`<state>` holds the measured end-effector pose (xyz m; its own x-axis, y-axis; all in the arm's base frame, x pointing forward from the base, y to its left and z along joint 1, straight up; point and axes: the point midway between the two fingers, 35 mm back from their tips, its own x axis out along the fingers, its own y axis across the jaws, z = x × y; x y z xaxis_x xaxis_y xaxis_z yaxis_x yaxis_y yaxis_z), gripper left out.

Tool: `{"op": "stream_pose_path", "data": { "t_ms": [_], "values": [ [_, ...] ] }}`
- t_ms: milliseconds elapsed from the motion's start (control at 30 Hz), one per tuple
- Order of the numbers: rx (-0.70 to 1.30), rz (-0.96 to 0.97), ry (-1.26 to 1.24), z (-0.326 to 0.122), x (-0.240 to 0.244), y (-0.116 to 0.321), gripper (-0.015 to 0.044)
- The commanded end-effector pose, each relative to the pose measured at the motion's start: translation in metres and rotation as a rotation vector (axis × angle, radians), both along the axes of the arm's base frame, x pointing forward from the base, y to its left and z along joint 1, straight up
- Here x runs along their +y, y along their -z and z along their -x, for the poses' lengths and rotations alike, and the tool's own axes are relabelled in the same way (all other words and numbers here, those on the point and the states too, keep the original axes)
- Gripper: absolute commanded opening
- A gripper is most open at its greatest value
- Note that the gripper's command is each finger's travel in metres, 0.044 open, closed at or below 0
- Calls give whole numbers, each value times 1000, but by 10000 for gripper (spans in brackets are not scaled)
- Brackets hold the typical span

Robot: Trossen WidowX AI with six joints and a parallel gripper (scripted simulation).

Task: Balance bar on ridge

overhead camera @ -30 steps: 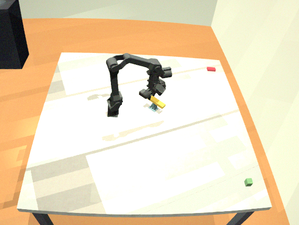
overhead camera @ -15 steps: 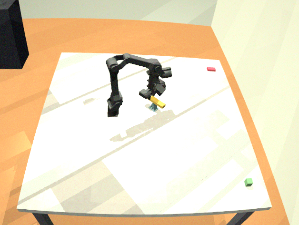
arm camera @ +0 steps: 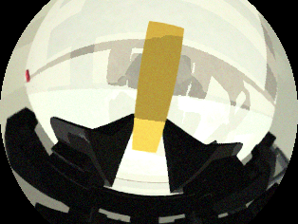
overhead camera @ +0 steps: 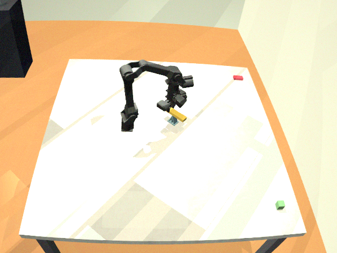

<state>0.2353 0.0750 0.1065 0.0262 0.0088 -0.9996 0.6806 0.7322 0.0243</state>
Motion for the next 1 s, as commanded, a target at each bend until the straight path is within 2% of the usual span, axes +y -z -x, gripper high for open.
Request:
{"op": "stream_pose_path", "data": {
  "t_ms": [0,833,967],
  "values": [
    [0,0,0,0,0,0,0],
    [0,0,0,0,0,0,0],
    [0,0,0,0,0,0,105]
  ]
}}
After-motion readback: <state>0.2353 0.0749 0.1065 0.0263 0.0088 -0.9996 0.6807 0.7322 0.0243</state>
